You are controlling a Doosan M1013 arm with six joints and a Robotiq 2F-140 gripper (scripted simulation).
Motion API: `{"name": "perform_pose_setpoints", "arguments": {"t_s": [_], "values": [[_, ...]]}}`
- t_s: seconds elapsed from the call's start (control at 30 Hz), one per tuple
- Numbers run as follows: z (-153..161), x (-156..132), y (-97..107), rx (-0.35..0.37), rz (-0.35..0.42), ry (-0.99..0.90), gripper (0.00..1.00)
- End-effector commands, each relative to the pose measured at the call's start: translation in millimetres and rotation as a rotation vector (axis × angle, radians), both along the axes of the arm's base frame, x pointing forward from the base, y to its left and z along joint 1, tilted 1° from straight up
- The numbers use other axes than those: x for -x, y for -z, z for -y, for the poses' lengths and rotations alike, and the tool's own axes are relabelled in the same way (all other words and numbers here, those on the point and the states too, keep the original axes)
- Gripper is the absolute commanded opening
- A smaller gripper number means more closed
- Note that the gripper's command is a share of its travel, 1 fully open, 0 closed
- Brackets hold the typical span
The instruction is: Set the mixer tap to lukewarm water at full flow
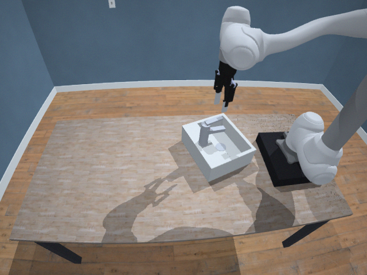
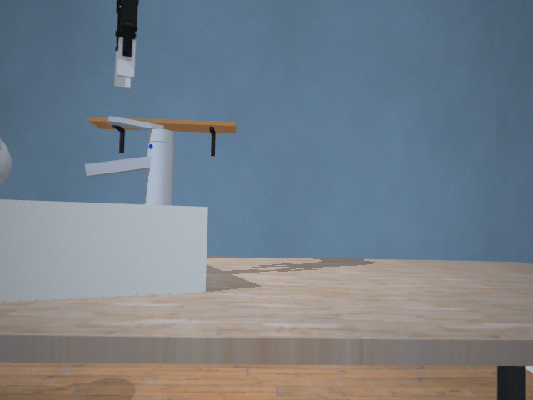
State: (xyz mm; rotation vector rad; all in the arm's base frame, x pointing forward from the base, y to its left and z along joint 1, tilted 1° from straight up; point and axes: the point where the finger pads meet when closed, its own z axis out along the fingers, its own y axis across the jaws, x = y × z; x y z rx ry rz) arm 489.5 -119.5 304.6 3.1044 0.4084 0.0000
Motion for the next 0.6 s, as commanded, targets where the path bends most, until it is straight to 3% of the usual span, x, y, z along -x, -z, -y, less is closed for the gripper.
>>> {"name": "perform_pose_setpoints", "arguments": {"t_s": [0.0, 0.57], "values": [[0, 0, 0, 0.000, 0.000, 0.000, 0.38], [0, 0, 14, 0.000, 0.000, 0.000, 0.38]]}}
